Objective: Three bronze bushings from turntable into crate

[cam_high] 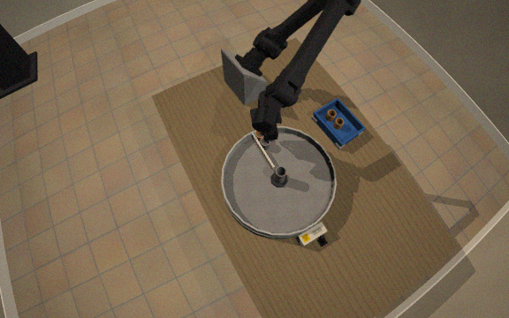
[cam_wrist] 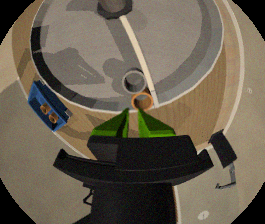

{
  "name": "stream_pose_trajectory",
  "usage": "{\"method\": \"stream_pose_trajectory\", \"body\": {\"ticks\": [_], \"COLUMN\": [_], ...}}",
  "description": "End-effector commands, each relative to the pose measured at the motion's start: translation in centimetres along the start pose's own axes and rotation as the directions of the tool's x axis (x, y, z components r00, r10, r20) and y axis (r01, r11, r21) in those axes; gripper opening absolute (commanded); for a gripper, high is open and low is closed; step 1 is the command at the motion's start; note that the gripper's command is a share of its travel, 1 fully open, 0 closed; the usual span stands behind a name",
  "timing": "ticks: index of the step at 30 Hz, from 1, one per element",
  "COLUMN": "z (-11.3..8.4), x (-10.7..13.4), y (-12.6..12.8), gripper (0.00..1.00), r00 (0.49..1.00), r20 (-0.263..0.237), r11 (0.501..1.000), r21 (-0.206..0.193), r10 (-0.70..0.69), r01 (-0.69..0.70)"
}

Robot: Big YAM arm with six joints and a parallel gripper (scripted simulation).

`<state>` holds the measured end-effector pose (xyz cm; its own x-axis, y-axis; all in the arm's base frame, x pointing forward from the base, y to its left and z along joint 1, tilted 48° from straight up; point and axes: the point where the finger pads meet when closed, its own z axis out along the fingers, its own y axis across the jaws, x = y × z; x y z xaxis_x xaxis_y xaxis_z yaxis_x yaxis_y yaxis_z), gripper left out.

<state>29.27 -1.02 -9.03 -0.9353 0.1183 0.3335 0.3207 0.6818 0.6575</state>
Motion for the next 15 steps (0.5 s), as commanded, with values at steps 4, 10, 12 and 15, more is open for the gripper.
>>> {"method": "stream_pose_trajectory", "body": {"ticks": [4, 10, 12, 15], "z": [0.4, 2.2, 2.2, 2.4], "x": [-1.3, -0.1, -0.4, -0.1], "y": [-0.3, -0.1, -0.1, -0.4], "gripper": [0.14, 0.14, 0.14, 0.14], "r00": [1.0, 1.0, 1.0, 1.0], "r20": [0.02, -0.008, -0.002, 0.0], "r11": [1.0, 1.0, 1.0, 1.0], "r21": [0.001, 0.0, 0.002, -0.003], "r10": [0.009, 0.013, 0.008, 0.022], "r01": [-0.009, -0.013, -0.008, -0.022]}}
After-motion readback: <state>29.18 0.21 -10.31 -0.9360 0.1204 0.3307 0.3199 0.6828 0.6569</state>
